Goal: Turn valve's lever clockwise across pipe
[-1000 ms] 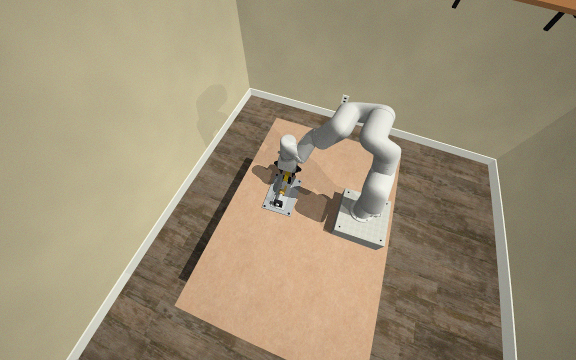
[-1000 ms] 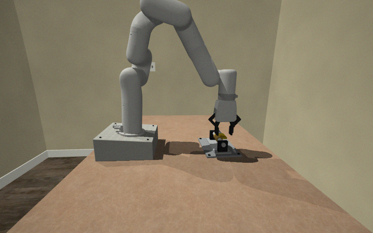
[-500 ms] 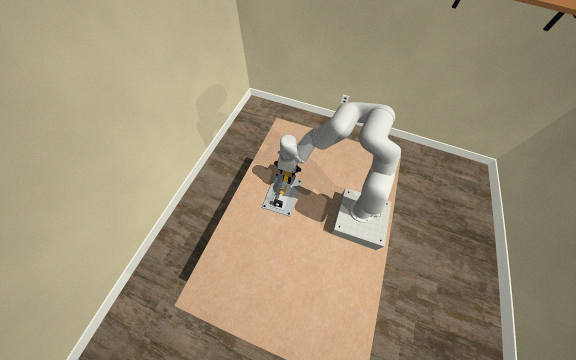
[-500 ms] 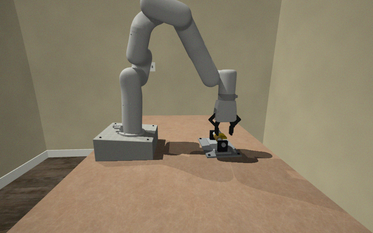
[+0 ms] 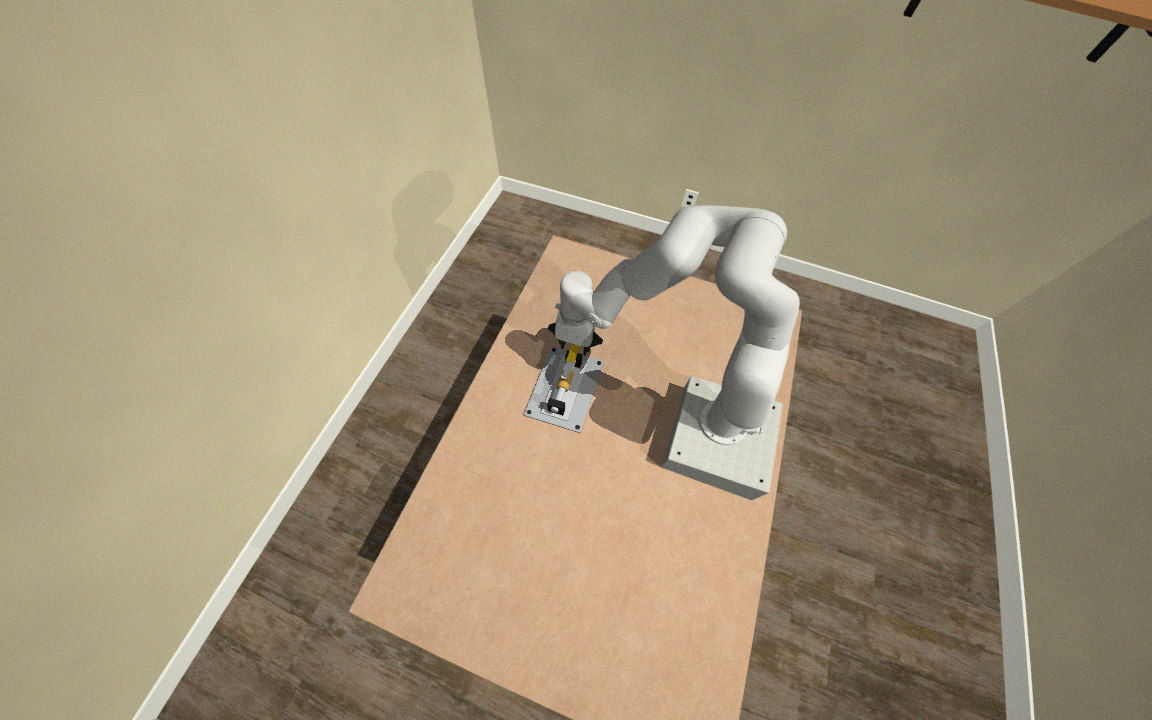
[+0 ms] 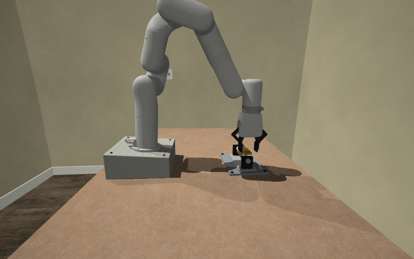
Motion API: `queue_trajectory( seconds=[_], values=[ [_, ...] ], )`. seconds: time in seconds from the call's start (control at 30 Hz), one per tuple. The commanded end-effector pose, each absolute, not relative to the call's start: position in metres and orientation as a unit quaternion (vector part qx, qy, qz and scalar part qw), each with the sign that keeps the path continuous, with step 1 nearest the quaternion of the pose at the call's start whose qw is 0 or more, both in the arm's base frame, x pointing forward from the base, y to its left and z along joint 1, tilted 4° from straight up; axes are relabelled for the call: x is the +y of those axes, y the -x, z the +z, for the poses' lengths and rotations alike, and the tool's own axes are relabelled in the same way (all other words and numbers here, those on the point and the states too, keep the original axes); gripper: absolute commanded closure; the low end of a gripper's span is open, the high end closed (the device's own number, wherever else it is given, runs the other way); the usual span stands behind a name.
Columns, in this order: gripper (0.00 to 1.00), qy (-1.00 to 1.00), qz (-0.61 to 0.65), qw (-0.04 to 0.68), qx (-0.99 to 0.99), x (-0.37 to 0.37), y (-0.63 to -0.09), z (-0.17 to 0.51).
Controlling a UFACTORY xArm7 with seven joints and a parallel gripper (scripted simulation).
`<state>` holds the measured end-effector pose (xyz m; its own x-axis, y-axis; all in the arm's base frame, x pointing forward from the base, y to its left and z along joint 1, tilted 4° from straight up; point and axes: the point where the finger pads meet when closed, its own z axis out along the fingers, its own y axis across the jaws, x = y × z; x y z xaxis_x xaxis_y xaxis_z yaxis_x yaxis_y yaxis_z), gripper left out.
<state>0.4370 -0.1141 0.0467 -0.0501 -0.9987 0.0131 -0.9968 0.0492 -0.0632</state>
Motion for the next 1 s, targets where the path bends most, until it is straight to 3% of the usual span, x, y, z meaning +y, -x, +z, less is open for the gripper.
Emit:
queue_trajectory(
  seconds=[0.0,0.97],
  values=[
    [0.32,0.689,-0.029,0.018,0.724,-0.115,-0.439,0.046],
    [0.32,0.689,-0.029,0.018,0.724,-0.115,-0.44,0.032]
  ],
)
